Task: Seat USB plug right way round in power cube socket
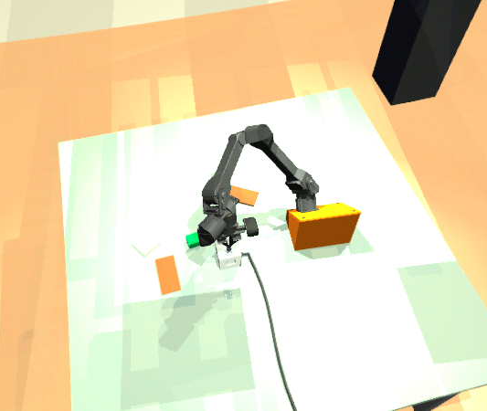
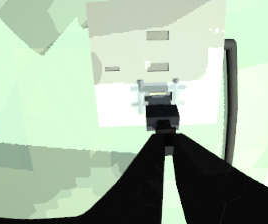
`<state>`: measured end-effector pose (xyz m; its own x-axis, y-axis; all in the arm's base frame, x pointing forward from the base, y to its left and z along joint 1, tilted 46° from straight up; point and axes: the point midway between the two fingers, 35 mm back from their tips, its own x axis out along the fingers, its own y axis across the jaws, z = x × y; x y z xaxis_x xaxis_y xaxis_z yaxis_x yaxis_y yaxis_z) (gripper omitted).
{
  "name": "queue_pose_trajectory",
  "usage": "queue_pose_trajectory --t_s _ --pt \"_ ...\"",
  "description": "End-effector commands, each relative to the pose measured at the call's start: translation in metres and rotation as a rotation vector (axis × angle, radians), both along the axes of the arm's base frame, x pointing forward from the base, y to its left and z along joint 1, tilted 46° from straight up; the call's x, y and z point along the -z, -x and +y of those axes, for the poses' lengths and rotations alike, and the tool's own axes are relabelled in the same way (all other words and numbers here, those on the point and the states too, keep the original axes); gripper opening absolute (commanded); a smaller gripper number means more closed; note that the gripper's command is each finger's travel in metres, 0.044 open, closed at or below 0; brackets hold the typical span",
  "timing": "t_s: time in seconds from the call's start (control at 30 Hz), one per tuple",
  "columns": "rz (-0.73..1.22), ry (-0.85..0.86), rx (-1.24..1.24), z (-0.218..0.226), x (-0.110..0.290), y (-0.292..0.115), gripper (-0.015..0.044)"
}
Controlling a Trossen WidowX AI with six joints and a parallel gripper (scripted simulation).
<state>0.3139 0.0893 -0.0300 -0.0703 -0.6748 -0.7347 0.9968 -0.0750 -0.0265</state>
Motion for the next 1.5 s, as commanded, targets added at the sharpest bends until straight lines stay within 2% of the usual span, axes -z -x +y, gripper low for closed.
queue_pose_trajectory --t_s 0.0,1.47 --pt "0.004 -0.004 -0.002 -0.0002 0.0009 0.0003 0.0000" --pt "0.005 -0.006 -0.002 -0.0038 0.0048 0.0006 0.0000"
